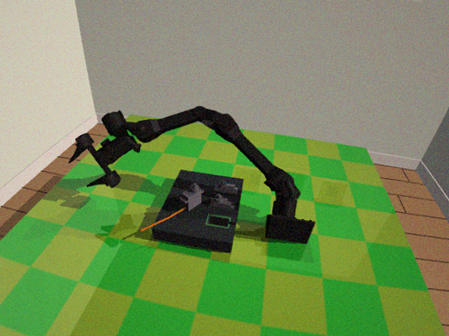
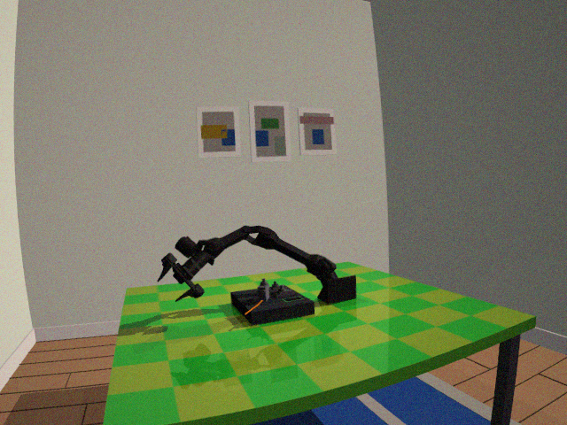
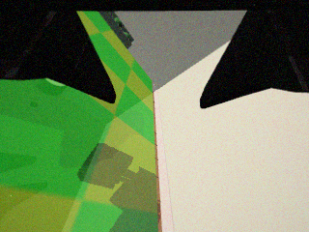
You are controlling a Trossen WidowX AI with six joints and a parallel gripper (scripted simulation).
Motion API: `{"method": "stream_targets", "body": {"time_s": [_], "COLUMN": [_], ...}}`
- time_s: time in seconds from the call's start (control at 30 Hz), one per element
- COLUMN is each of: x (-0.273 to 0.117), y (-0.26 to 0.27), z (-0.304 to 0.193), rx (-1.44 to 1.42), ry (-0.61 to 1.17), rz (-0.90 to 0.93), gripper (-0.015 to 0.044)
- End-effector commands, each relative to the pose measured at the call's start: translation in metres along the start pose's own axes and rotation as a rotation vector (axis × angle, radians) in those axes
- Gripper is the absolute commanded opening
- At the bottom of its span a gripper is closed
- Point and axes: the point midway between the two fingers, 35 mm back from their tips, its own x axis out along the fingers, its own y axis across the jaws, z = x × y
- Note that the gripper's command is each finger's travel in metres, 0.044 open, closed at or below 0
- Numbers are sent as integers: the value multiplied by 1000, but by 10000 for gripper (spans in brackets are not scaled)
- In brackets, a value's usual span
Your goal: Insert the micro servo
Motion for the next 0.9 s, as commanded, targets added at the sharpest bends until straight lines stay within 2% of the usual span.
{"method": "stream_targets", "body": {"time_s": [0.0,0.43,0.87], "x": [-13,-71,-160], "y": [-14,-75,-136], "z": [-18,-74,-101], "rx": [87,351,536], "ry": [12,-49,-321], "rz": [-94,-441,-727], "gripper": [440,440,440]}}
